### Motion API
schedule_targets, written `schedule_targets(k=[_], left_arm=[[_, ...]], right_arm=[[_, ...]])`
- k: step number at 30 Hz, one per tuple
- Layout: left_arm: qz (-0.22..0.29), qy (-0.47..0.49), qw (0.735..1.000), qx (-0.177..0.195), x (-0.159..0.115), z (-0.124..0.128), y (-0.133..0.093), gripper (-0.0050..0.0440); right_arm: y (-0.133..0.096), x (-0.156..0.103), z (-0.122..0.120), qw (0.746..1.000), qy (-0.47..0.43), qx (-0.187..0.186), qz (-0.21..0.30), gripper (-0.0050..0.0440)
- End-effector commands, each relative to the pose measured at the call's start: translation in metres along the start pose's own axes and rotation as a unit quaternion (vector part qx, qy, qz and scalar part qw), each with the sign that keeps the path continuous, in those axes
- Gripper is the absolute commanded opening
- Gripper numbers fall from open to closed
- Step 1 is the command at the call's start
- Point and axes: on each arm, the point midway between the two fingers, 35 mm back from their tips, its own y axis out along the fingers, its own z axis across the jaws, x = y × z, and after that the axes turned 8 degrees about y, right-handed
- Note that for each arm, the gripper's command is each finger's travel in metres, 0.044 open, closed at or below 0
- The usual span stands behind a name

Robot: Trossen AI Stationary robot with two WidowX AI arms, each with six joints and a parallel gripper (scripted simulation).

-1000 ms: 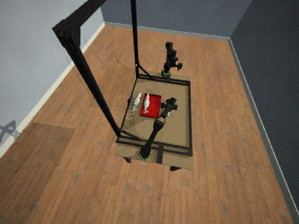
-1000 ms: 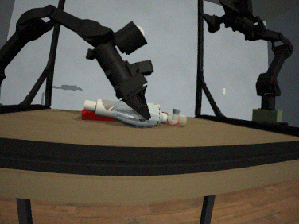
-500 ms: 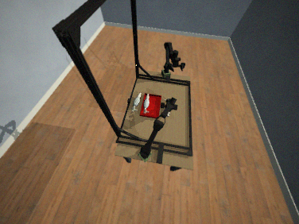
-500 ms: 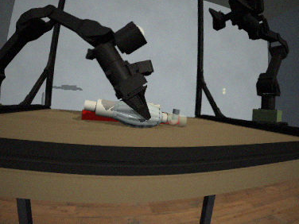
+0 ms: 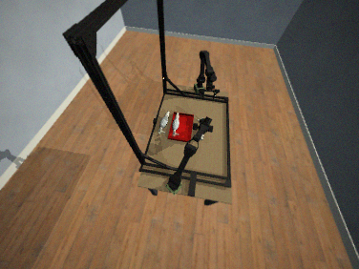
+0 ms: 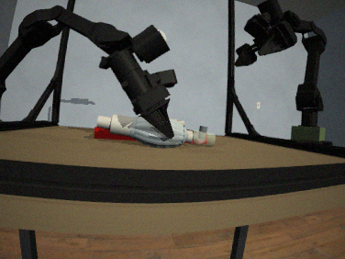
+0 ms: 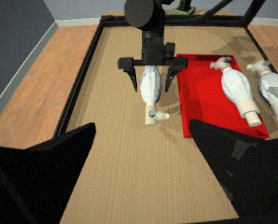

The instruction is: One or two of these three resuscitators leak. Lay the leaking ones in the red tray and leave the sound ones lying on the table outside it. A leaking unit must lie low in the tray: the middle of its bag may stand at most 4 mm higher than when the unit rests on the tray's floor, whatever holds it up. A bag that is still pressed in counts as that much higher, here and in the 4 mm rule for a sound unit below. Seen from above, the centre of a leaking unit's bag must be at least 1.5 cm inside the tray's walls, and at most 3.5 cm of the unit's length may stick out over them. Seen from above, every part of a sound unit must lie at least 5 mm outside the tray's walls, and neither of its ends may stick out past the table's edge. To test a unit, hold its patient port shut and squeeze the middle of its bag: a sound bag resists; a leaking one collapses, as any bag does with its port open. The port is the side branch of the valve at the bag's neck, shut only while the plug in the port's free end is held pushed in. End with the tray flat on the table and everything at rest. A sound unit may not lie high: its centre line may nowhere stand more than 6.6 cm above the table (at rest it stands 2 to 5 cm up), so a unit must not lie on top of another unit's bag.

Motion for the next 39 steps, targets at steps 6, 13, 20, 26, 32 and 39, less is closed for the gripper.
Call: schedule_targets(k=[6,13,20,26,32,39], left_arm=[[0.054,0.006,0.998,-0.030,-0.013,-0.006,0.008,0.0440],[0.099,0.012,0.993,-0.055,-0.025,-0.012,0.014,0.0440],[0.099,0.010,0.994,-0.051,-0.028,-0.012,0.013,0.0440],[0.099,0.010,0.994,-0.051,-0.028,-0.012,0.013,0.0440],[0.099,0.010,0.994,-0.051,-0.028,-0.012,0.013,0.0440],[0.101,0.009,0.994,-0.052,-0.029,-0.012,0.014,0.0440]], right_arm=[[0.001,-0.001,0.000,1.000,0.001,0.000,0.001,0.0440],[0.001,-0.001,0.000,1.000,0.001,0.000,0.001,0.0440],[0.001,-0.001,0.000,1.000,0.000,0.000,0.001,0.0440],[0.001,-0.001,0.000,1.000,0.000,0.000,0.001,0.0440],[0.001,-0.001,0.000,1.000,0.000,0.000,0.001,0.0440],[0.001,-0.001,0.000,1.000,0.000,-0.001,0.001,0.0440]])
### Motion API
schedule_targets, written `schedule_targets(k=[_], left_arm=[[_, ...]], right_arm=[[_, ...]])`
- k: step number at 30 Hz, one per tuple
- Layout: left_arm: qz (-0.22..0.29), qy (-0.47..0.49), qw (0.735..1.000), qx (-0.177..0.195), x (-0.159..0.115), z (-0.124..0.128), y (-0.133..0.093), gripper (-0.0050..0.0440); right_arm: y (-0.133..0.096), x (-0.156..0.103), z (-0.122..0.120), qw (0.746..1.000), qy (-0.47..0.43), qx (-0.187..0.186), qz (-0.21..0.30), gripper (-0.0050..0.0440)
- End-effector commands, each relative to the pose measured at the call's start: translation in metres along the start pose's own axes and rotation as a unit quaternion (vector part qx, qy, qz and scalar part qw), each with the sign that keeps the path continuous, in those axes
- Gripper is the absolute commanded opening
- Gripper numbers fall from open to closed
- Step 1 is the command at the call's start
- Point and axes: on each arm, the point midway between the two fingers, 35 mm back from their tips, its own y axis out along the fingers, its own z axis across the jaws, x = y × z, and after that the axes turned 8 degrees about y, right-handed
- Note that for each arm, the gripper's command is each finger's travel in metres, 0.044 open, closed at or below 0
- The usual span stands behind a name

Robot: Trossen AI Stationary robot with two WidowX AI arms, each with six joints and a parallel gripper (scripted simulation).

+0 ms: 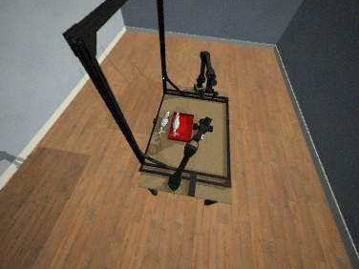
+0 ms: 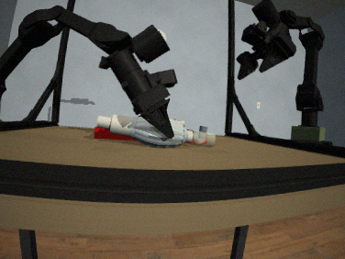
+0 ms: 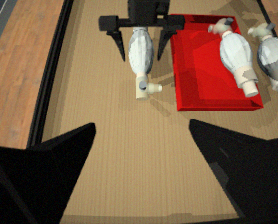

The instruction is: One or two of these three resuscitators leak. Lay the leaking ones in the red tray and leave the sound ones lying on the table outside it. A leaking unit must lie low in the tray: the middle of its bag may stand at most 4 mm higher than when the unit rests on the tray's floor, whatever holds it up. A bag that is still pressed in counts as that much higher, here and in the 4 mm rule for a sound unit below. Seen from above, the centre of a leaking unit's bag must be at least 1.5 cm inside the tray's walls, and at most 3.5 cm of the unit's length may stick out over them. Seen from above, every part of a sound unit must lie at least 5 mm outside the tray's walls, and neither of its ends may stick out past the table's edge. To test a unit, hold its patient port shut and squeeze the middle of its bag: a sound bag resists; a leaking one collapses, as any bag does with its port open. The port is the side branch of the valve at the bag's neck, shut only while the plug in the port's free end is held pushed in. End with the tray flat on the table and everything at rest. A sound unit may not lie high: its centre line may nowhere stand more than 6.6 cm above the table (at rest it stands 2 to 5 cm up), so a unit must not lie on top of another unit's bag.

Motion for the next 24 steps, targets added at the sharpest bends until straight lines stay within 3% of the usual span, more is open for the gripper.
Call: schedule_targets(k=[1,12,13,16,24], left_arm=[[0.002,-0.001,1.000,-0.001,-0.001,0.000,0.001,0.0440],[0.002,-0.001,1.000,-0.001,-0.001,0.000,0.001,0.0440],[0.001,0.000,1.000,0.000,0.000,0.000,0.000,0.0440],[0.001,0.000,1.000,0.000,0.000,0.000,0.000,0.0440],[0.001,0.000,1.000,0.000,0.000,0.000,0.000,0.0440]], right_arm=[[0.001,-0.001,0.000,1.000,0.000,-0.001,0.001,0.0440],[0.001,-0.001,0.000,1.000,0.000,-0.001,0.001,0.0440],[-0.056,0.041,0.006,1.000,0.000,0.000,0.001,0.0440],[-0.072,0.052,0.007,1.000,0.000,0.000,0.001,0.0440],[-0.072,0.052,0.007,1.000,0.000,0.000,0.001,0.0440]])
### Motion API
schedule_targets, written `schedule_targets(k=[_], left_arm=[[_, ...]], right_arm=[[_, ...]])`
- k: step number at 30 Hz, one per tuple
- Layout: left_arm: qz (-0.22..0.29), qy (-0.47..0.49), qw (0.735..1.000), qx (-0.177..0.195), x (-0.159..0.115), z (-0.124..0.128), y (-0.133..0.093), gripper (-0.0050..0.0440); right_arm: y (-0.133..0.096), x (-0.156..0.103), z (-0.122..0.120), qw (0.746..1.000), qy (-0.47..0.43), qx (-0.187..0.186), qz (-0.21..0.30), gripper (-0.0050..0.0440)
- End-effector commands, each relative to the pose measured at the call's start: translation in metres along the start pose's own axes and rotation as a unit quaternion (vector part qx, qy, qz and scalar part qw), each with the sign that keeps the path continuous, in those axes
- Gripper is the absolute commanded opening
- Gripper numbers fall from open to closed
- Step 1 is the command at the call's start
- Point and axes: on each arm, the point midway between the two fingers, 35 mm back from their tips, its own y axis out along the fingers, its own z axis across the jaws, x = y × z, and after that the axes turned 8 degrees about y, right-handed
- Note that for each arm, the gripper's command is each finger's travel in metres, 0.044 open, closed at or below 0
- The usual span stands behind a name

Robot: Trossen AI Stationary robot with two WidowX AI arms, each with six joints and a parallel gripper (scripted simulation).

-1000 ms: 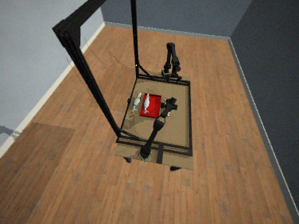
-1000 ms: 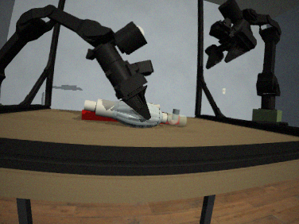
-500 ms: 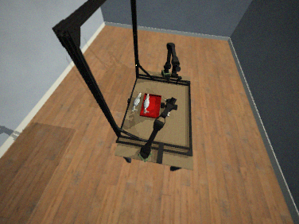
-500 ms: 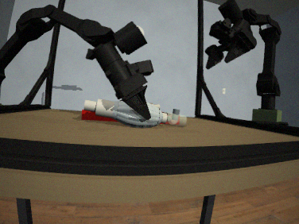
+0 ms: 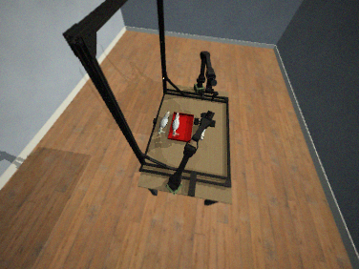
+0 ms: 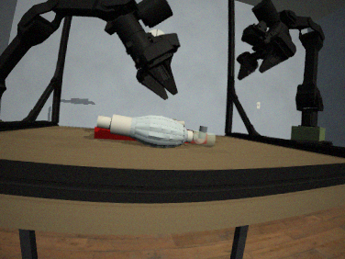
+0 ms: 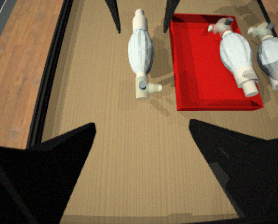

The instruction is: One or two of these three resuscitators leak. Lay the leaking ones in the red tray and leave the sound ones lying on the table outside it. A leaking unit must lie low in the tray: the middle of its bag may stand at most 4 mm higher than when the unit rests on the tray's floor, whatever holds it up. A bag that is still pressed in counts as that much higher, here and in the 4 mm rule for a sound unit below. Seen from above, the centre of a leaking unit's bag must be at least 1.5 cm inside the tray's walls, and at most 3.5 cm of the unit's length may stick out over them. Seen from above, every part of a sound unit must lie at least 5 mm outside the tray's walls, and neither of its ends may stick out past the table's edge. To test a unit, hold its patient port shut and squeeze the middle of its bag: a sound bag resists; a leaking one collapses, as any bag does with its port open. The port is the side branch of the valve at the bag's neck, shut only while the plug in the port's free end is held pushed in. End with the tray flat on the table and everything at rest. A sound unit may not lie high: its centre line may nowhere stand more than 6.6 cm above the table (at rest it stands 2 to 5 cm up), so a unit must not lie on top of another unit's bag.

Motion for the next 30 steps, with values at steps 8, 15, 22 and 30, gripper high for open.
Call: schedule_targets(k=[8,15,22,30], left_arm=[[0.000,-0.001,1.000,0.001,0.000,0.001,0.000,0.0440],[0.000,-0.001,1.000,0.001,0.000,0.001,0.000,0.0440],[0.000,-0.001,1.000,0.001,0.000,0.001,0.000,0.0440],[0.001,0.000,1.000,0.000,0.000,0.000,0.001,0.0440]], right_arm=[[-0.039,-0.012,-0.012,1.000,0.001,0.000,0.005,0.0440],[-0.121,-0.056,-0.026,1.000,0.001,0.000,0.007,0.0440],[-0.132,-0.064,-0.027,1.000,0.001,0.000,0.007,0.0440],[-0.190,-0.120,-0.022,1.000,0.002,-0.001,0.003,0.0440]])
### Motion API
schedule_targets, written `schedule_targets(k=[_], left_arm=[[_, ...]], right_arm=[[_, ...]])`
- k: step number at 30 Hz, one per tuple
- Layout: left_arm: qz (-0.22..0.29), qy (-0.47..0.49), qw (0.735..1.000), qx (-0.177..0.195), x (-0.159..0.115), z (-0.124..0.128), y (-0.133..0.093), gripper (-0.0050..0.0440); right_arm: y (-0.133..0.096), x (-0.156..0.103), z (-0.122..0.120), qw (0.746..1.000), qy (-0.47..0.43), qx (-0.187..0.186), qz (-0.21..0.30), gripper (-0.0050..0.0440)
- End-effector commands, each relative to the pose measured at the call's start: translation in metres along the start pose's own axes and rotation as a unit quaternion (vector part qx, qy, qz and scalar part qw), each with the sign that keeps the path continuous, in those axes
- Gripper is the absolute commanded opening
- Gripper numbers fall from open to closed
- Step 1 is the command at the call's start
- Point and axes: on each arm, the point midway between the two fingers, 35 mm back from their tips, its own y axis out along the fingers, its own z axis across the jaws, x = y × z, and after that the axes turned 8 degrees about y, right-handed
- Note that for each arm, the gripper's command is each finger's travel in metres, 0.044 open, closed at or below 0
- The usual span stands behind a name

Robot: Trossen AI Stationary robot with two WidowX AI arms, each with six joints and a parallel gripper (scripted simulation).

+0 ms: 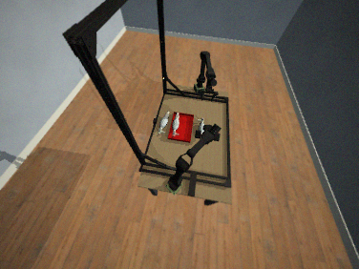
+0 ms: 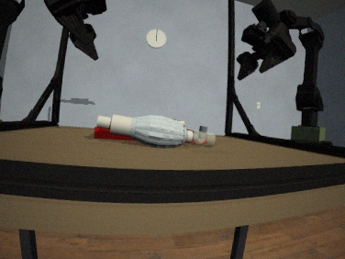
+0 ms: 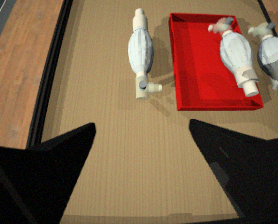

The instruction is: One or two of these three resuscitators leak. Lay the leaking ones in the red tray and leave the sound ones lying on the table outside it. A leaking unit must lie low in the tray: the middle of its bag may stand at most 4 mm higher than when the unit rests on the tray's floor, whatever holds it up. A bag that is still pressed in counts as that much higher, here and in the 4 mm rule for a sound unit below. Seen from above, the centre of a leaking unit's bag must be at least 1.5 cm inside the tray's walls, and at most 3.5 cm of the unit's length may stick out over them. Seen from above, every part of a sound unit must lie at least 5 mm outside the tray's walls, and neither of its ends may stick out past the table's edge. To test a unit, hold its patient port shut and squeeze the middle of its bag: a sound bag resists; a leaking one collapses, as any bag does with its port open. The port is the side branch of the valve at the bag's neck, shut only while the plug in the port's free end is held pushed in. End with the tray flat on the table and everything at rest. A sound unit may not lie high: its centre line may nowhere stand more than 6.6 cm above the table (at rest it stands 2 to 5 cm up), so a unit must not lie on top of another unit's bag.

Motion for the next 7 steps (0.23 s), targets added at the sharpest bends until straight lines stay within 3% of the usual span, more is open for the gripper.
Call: schedule_targets(k=[1,3,7], left_arm=[[0.000,0.000,1.000,0.000,0.000,0.000,0.000,0.0440],[0.000,0.000,1.000,0.000,0.000,0.000,0.000,0.0440],[0.000,0.000,1.000,0.000,0.000,0.000,0.000,0.0440]], right_arm=[[-0.029,-0.036,0.008,1.000,0.000,0.004,0.001,0.0440],[-0.039,-0.055,0.012,1.000,0.000,0.005,0.002,0.0440],[-0.039,-0.055,0.012,1.000,0.000,0.005,0.002,0.0440]])
